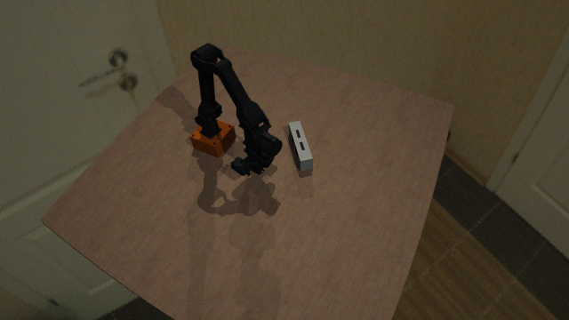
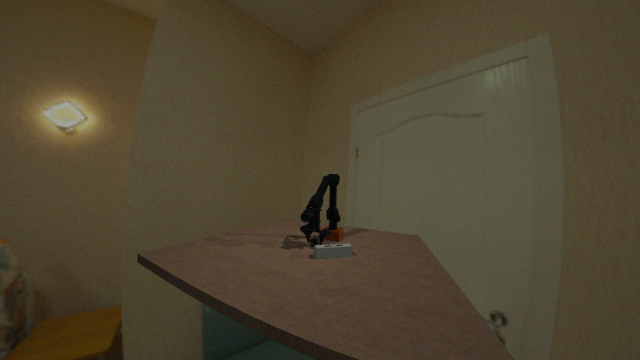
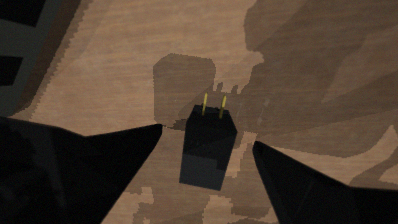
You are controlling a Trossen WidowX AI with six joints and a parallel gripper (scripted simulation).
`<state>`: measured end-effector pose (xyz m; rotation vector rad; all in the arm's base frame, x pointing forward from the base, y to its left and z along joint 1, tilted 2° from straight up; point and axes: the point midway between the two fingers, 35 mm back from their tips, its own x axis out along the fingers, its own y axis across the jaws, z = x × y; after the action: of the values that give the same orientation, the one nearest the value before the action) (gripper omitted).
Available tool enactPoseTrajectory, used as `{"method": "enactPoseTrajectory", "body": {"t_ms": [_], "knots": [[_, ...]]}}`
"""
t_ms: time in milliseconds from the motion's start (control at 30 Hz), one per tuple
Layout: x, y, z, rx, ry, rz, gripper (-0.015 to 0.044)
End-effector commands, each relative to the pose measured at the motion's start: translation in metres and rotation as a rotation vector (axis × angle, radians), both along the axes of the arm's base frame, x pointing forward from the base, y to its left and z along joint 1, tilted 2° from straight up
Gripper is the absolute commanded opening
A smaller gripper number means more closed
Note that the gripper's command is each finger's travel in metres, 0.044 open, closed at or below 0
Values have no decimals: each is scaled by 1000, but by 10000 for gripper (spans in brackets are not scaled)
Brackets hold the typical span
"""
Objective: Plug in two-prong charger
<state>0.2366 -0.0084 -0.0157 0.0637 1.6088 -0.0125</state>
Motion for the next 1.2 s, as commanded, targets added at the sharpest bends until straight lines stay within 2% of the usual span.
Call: {"method": "enactPoseTrajectory", "body": {"t_ms": [0,267,467,567,967,1167], "knots": [[0,0,1,0,-2,0,335],[0,0,1,0,-2,0,125],[0,0,1,0,-2,0,85],[1,0,5,0,-1,-1,6],[-3,-2,54,3,2,-6,0],[-3,0,55,2,1,27,0]]}}
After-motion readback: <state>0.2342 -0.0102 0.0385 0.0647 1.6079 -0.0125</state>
